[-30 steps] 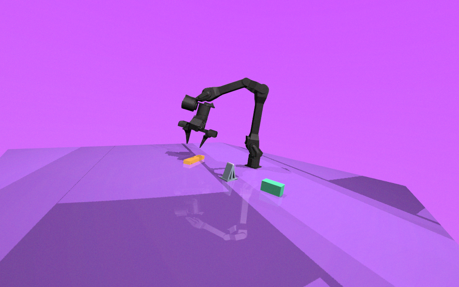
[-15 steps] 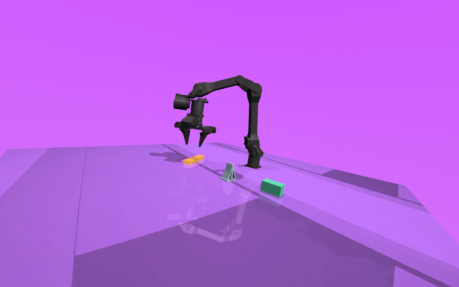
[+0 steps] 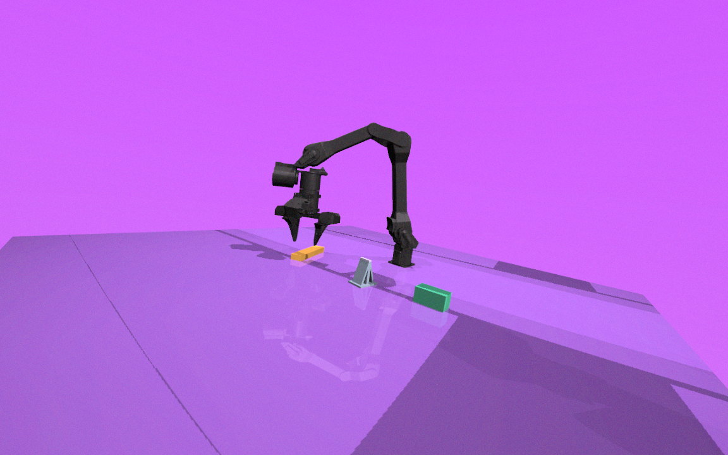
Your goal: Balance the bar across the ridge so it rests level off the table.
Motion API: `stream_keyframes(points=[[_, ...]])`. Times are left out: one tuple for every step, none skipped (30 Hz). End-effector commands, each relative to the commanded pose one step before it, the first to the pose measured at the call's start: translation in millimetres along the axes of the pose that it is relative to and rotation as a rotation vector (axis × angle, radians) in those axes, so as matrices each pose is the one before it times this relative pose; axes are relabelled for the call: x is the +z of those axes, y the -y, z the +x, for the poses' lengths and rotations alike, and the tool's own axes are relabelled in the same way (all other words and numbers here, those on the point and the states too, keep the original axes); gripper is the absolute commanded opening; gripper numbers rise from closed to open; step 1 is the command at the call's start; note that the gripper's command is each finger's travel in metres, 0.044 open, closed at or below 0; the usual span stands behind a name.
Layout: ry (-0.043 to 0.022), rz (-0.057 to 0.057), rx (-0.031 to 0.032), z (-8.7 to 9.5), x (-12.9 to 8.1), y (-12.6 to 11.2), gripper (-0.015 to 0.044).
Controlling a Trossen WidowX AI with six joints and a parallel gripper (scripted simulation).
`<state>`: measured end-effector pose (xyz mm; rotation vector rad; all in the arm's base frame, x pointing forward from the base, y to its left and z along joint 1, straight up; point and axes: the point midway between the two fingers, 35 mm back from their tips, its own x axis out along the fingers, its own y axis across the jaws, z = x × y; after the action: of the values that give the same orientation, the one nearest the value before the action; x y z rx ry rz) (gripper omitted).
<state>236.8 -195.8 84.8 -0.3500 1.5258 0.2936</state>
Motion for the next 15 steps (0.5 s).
stream_keyframes(points=[[0.00215,0.0037,0.00997,9.7,0.32,-2.15,0.0315],[0.0,0.0,0.0,0.0,0.0,0.0,0.0315],[0.0,0.0,0.0,0.0,0.0,0.0,0.0315],[0.0,0.0,0.0,0.0,0.0,0.0,0.0315],[0.0,0.0,0.0,0.27,0.01,0.01,0.0315],[0.0,0.0,0.0,0.54,0.01,0.02,0.0315],[0.0,0.0,0.0,0.77,0.01,0.03,0.0315],[0.0,0.0,0.0,1.0,0.02,0.03,0.0315],[0.0,0.0,0.0,1.25,0.02,0.04,0.0315],[0.0,0.0,0.0,1.48,0.02,0.04,0.0315],[0.0,0.0,0.0,1.62,0.02,0.03,0.0315],[0.0,0.0,0.0,1.65,0.01,0.02,0.0315],[0.0,0.0,0.0,1.65,0.01,0.01,0.0315],[0.0,0.0,0.00001,1.65,0.0,0.0,0.0315],[0.0,0.0,0.00001,1.65,0.0,-0.01,0.0315]])
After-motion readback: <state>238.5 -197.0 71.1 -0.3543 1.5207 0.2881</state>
